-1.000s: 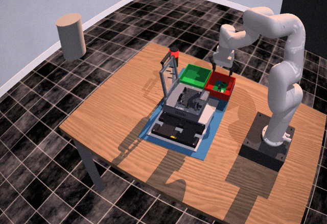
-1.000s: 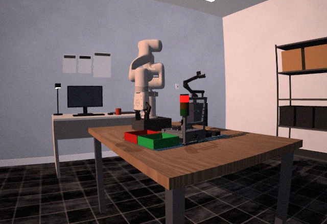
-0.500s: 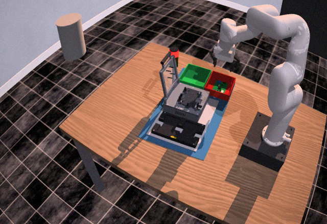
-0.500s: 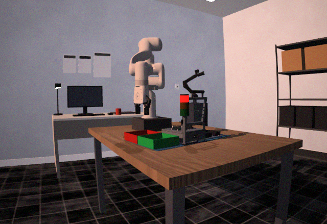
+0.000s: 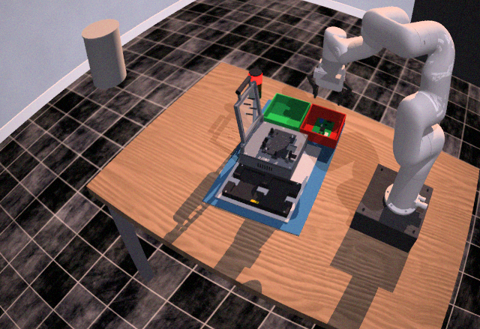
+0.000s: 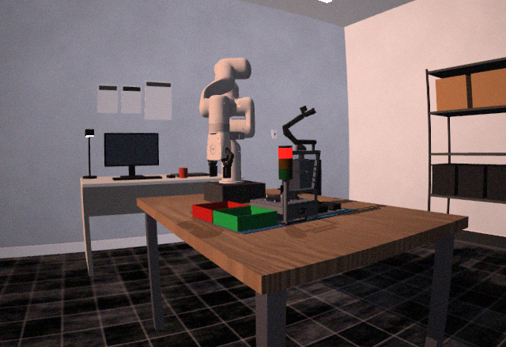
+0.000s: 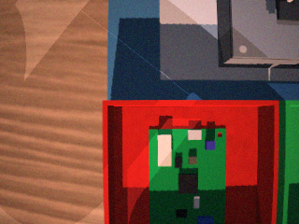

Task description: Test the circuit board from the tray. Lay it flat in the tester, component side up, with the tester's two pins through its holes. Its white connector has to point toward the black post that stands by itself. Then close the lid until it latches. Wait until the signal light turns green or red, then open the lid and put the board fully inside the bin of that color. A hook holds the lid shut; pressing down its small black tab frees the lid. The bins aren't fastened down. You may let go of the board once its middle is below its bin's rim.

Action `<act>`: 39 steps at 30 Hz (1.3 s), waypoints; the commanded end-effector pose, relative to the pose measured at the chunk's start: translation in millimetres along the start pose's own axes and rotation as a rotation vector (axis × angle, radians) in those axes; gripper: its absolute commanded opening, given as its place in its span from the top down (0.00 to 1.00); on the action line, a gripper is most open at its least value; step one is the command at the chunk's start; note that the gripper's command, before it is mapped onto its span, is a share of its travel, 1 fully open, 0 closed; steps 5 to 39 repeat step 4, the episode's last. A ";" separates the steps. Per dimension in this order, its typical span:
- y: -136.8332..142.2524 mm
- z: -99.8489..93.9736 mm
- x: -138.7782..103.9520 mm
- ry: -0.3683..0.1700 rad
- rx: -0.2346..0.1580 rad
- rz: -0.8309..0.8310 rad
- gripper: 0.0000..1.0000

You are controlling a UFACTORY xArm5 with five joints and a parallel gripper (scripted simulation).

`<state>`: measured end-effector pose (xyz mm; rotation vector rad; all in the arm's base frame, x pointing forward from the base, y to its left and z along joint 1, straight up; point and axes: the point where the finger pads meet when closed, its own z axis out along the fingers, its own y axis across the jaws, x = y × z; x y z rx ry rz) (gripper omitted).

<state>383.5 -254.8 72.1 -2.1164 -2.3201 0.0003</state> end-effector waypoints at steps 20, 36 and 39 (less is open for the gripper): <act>1.1 -1.5 -0.9 -0.003 -0.003 0.000 0.00; 1.1 -1.5 -0.9 -0.003 -0.003 0.000 0.00; 1.1 -1.5 -0.9 -0.003 -0.003 0.000 0.00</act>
